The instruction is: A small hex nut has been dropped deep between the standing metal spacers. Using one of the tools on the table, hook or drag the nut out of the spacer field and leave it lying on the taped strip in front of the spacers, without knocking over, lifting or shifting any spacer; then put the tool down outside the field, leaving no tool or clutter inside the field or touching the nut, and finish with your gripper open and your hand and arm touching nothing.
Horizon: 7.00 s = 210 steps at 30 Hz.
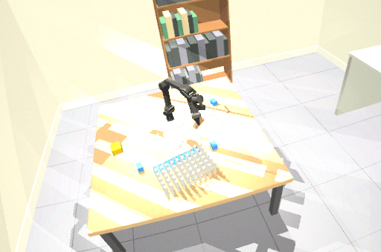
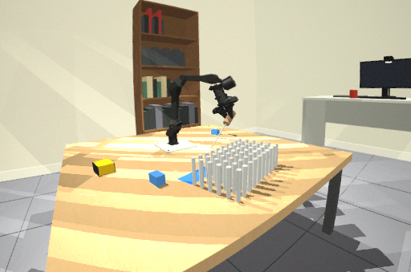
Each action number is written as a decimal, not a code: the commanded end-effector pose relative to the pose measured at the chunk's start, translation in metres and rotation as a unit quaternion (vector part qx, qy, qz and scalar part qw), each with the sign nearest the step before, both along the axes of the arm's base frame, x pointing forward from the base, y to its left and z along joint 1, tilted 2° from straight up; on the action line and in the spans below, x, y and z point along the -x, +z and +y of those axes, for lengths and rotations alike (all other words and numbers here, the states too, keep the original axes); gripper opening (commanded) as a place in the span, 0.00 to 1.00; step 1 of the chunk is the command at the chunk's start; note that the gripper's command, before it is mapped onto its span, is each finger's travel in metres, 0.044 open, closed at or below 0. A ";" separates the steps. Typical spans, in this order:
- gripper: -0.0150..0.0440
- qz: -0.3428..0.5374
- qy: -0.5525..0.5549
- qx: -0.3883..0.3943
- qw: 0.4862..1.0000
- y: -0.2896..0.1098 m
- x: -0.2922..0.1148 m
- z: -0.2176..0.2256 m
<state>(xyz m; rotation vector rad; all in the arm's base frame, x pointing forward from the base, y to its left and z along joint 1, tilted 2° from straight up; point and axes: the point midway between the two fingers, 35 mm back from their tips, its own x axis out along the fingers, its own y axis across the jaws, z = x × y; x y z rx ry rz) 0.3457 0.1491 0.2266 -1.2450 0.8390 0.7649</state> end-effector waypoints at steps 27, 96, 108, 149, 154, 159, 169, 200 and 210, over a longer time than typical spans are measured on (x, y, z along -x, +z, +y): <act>0.25 0.038 -0.439 -0.244 0.864 -0.002 -0.003 -0.088; 0.25 0.063 -0.854 -0.498 -0.138 -0.006 0.055 -0.243; 0.25 0.065 -0.806 -0.483 -0.336 -0.005 0.071 -0.263; 0.25 0.074 -0.684 -0.434 -0.582 -0.081 0.081 -0.298; 0.25 0.074 -0.684 -0.434 -0.582 -0.106 0.080 -0.298; 0.25 0.074 -0.684 -0.434 -0.582 -0.131 0.082 -0.297; 0.25 0.075 -0.684 -0.434 -0.582 -0.161 0.087 -0.292; 0.25 0.075 -0.684 -0.434 -0.582 -0.160 0.064 -0.289; 0.25 0.076 -0.684 -0.434 -0.582 -0.160 0.056 -0.288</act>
